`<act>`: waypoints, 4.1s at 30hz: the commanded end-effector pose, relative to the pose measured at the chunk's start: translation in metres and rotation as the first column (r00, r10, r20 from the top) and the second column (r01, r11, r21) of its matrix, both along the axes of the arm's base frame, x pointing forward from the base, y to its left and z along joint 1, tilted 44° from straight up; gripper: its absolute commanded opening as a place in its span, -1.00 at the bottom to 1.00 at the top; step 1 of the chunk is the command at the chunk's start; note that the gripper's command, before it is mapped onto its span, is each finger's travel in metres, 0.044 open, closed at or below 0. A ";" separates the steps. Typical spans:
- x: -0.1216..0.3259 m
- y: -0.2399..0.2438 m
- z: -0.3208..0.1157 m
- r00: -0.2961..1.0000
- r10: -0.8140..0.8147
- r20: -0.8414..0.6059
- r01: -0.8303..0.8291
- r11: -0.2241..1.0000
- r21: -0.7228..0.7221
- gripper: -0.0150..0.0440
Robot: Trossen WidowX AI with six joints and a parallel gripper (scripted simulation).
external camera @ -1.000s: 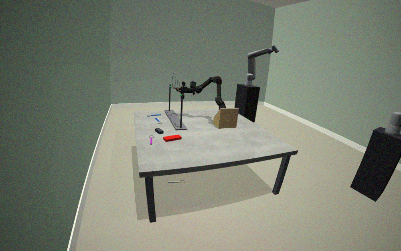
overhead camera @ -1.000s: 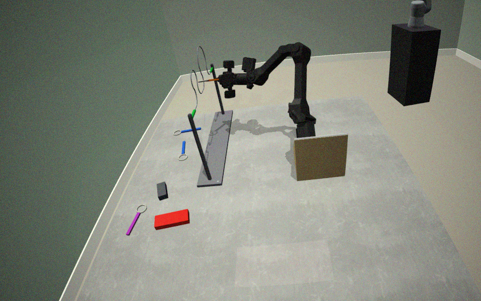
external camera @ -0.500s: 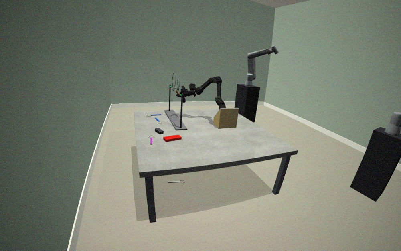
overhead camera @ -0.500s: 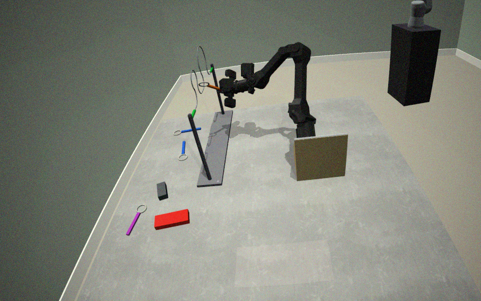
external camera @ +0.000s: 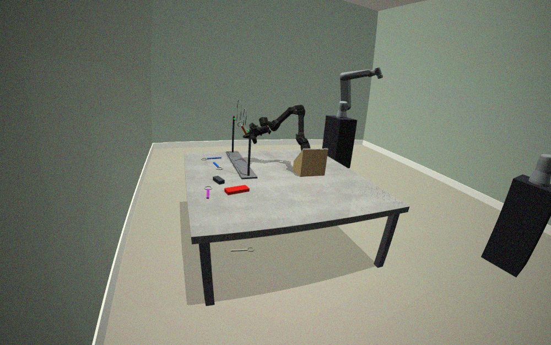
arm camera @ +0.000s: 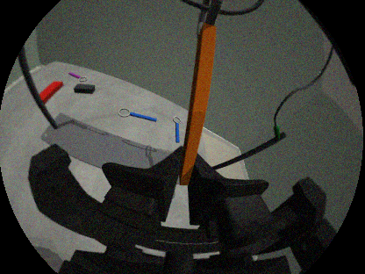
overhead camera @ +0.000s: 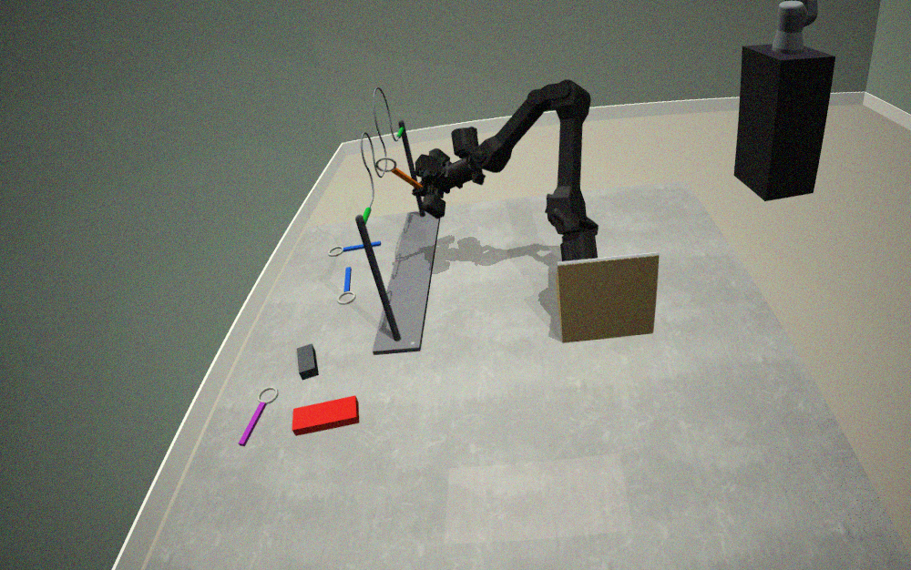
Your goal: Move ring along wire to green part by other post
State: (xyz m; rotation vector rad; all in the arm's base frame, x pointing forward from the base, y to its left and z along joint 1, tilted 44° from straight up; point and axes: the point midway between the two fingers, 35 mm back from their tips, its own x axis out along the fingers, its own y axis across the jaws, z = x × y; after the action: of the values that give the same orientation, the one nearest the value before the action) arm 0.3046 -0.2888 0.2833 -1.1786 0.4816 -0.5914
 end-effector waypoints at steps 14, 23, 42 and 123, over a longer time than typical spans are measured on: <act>0.006 0.027 -0.046 0.998 -0.008 0.060 -0.011 0.951 0.310 -1.00; 0.008 0.039 -0.058 0.997 -0.012 0.074 -0.017 0.925 0.380 -1.00; 0.012 0.057 -0.077 0.996 -0.015 0.086 -0.025 0.897 0.441 -1.00; 0.056 0.278 -0.070 0.943 -0.276 0.186 -0.295 -0.436 0.850 -1.00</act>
State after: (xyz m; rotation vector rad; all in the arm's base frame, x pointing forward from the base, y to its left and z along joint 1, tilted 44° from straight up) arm 0.3599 -0.0185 0.2037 0.8110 0.4404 -0.0985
